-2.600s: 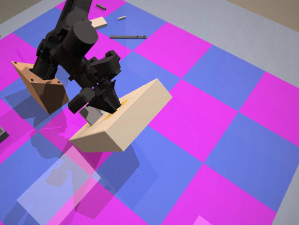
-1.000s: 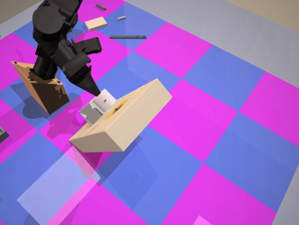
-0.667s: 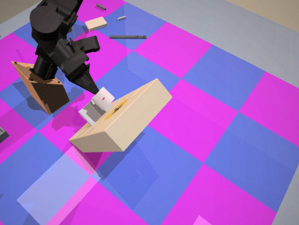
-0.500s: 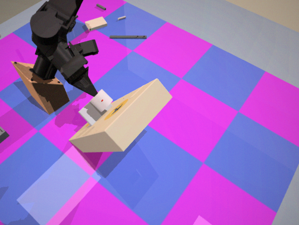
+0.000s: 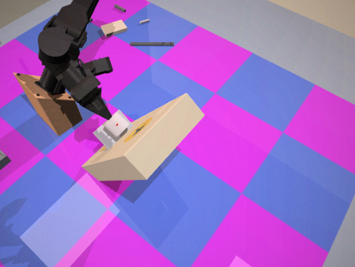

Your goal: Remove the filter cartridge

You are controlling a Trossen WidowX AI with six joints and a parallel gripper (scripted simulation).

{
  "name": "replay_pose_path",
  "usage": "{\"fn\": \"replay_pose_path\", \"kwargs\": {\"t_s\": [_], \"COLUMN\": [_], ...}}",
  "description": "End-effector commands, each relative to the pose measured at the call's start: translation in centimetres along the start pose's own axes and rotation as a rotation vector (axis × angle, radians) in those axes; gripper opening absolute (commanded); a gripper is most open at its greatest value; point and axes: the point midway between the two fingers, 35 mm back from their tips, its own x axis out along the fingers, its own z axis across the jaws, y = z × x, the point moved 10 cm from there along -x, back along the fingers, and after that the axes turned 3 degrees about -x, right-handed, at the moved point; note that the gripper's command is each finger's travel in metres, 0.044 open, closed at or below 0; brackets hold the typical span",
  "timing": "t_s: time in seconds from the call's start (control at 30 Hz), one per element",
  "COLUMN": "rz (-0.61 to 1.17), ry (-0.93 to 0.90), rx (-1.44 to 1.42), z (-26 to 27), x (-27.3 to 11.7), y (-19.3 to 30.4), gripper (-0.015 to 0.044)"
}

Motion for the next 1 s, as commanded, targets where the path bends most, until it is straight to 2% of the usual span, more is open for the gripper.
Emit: {"fn": "replay_pose_path", "kwargs": {"t_s": [0.0,0.03,0.07,0.5,0.73,0.87,0.97], "rz": [0.0,0.0,0.0,0.003,0.003,0.003,0.006], "ry": [0.003,0.003,0.003,0.01,0.011,0.011,0.01], "rx": [-0.006,-0.006,-0.006,-0.015,-0.016,-0.016,-0.02], "z": [-0.3,-0.3,-0.3,0.2,-6.4,-7.1,-8.3], "x": [0.0,0.0,0.0,0.0,-0.9,-1.0,-1.8], "y": [-0.1,-0.1,-0.1,-0.1,-1.7,-1.9,-2.2], "gripper": [0.0079,0.0105,0.0108,0.0108,0.0108,0.0108,0.0186]}}
